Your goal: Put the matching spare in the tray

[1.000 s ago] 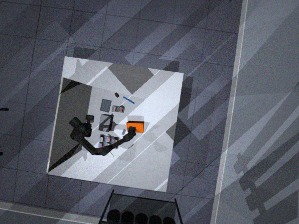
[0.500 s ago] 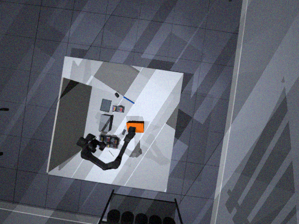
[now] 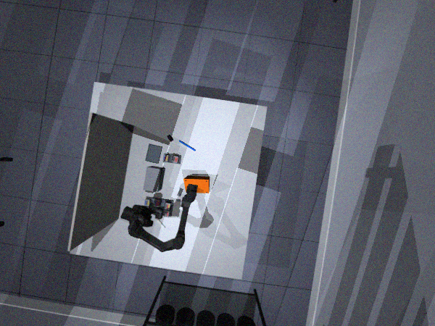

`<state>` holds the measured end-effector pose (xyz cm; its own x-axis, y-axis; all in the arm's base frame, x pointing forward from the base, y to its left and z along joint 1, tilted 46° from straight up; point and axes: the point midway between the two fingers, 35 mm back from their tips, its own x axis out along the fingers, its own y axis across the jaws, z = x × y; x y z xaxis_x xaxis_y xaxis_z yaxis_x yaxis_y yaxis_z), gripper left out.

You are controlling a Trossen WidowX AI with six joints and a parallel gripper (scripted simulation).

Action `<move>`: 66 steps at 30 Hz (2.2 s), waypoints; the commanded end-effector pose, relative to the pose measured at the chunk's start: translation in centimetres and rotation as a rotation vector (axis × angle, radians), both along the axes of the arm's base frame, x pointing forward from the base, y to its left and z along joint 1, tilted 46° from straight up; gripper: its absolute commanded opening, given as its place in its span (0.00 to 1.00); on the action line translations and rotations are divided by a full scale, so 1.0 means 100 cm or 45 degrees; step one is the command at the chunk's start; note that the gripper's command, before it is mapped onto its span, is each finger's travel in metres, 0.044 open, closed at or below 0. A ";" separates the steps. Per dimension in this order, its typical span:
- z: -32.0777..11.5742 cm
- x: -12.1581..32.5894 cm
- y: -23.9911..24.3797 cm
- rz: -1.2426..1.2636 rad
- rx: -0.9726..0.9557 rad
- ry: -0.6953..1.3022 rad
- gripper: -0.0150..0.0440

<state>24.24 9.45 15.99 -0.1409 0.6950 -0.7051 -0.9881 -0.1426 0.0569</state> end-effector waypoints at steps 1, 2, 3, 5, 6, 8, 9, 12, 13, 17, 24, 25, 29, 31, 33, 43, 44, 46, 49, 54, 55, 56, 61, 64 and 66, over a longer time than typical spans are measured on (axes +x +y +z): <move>-0.013 -0.006 0.011 0.005 0.004 0.002 0.78; -0.020 -0.009 0.017 0.005 0.005 0.002 0.76; -0.023 -0.010 0.019 0.006 0.006 0.002 0.76; -0.026 -0.011 0.022 0.006 0.006 0.002 0.76; -0.026 -0.011 0.022 0.006 0.006 0.002 0.76; -0.026 -0.011 0.022 0.006 0.006 0.002 0.76; -0.026 -0.011 0.022 0.006 0.006 0.002 0.76; -0.027 -0.011 0.023 0.006 0.006 0.002 0.76; -0.028 -0.011 0.023 0.006 0.005 0.002 0.76; -0.033 -0.011 0.028 0.005 0.004 0.001 0.76; -0.041 -0.011 0.035 0.005 0.002 0.000 0.76; -0.042 -0.011 0.036 0.005 0.001 0.000 0.76; -0.047 -0.011 0.041 0.005 0.001 0.000 0.76; -0.050 -0.012 0.043 0.005 0.001 0.000 0.76; -0.052 -0.012 0.045 0.005 0.001 0.000 0.76; -0.064 -0.014 0.056 0.005 0.002 -0.001 0.76; -0.065 -0.014 0.057 0.005 0.002 -0.001 0.76; -0.067 -0.015 0.059 0.005 0.003 0.000 0.76; -0.070 -0.016 0.063 0.005 0.004 0.000 0.76; -0.076 -0.018 0.068 0.005 0.006 0.000 0.76; -0.077 -0.018 0.069 0.005 0.007 0.000 0.76; -0.078 -0.018 0.070 0.005 0.007 0.000 0.76; -0.083 -0.021 0.075 0.006 0.010 0.001 0.76; -0.084 -0.021 0.076 0.006 0.011 0.001 0.76; -0.084 -0.021 0.076 0.006 0.011 0.001 0.76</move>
<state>22.25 16.97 7.77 -0.1427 0.6984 -0.7013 -0.9873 -0.1506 0.0509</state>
